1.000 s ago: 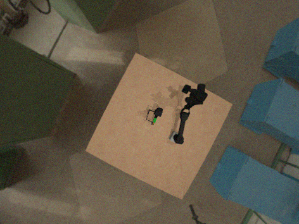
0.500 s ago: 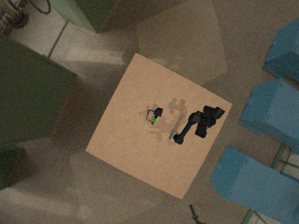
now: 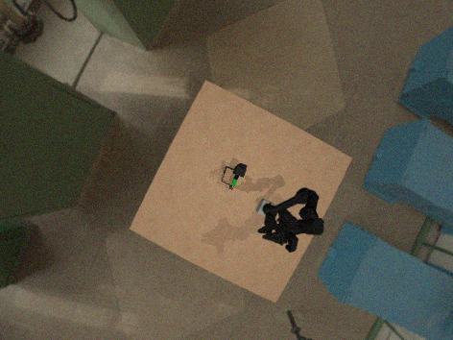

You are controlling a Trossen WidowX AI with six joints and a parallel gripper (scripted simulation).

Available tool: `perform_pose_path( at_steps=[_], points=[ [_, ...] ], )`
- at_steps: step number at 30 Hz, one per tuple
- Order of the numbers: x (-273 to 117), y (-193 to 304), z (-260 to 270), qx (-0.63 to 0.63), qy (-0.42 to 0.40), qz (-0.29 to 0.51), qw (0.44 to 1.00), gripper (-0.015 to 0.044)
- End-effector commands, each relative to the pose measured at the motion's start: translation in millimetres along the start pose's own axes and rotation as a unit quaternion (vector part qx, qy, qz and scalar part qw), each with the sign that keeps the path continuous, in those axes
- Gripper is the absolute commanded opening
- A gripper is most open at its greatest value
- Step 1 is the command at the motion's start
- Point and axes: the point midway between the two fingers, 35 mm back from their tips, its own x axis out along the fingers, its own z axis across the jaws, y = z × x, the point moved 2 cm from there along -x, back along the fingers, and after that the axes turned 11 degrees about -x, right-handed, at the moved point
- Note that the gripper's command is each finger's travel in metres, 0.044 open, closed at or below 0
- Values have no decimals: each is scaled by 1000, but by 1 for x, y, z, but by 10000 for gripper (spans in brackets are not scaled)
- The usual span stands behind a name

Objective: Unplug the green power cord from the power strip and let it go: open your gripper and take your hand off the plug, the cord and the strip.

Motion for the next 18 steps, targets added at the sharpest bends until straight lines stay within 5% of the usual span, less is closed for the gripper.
perform_pose_path(
  at_steps=[1, 10, 18],
  points=[
    [22, 23, -18, -117, 49, 18, 992, 160],
    [85, 73, -104, -392, 188, 121, 893, 160],
    [110, 96, -210, -612, 253, 313, 681, 160]
  ],
)
